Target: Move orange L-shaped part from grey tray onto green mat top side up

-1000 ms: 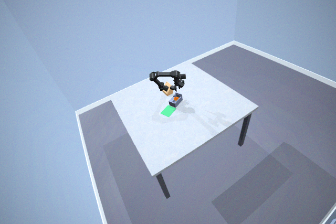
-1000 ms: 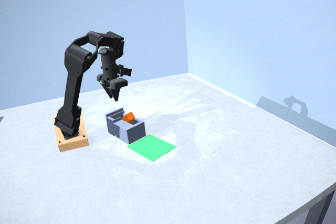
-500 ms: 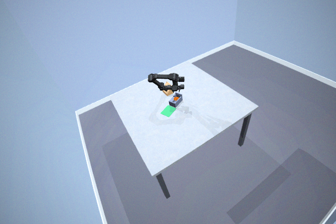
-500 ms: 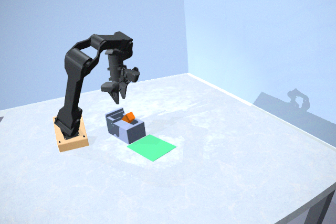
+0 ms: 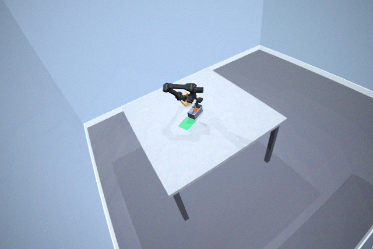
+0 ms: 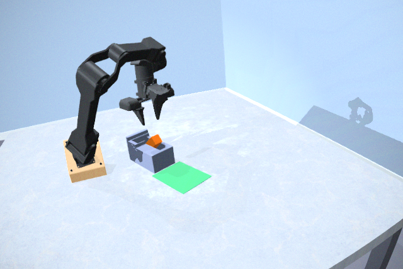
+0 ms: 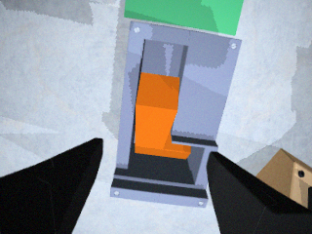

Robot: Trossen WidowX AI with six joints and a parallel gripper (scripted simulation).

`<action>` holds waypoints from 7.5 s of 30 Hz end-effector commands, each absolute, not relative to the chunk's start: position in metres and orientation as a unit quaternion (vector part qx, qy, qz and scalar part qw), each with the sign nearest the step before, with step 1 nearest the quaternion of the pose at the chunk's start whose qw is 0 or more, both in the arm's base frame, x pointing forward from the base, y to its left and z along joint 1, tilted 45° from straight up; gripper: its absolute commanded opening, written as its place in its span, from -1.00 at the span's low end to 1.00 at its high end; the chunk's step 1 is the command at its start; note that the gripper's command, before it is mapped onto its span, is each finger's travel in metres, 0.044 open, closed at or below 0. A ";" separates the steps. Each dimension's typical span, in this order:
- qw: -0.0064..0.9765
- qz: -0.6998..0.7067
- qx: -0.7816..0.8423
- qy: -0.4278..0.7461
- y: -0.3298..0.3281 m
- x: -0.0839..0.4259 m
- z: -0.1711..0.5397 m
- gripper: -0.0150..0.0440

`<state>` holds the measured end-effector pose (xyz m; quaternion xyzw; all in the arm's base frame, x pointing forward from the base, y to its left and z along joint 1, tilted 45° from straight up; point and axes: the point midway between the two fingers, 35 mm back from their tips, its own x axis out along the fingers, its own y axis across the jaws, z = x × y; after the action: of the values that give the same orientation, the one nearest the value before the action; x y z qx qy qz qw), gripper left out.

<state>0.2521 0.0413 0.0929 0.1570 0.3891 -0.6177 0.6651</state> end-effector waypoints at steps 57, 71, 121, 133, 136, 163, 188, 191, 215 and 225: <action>0.665 -0.621 0.168 0.380 -0.012 0.251 0.042 -0.17; 0.665 -0.621 0.167 0.380 -0.009 0.251 0.044 -0.49; 0.665 -0.621 0.165 0.382 0.045 0.254 0.100 -0.49; 0.664 -0.621 0.165 0.382 0.049 0.254 0.105 -0.49; 0.665 -0.621 0.165 0.382 0.043 0.256 0.110 -0.49; 0.674 -0.613 0.168 0.377 -0.047 0.282 0.192 -0.49; 0.671 -0.617 0.166 0.377 -0.081 0.289 0.205 -0.49; 0.669 -0.619 0.165 0.377 -0.084 0.289 0.202 -0.49; 0.666 -0.622 0.163 0.377 -0.109 0.287 0.176 -0.49; 0.666 -0.622 0.163 0.377 -0.121 0.286 0.166 -0.49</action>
<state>0.2881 -0.1156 0.1702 0.1662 0.3757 -0.6210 0.6675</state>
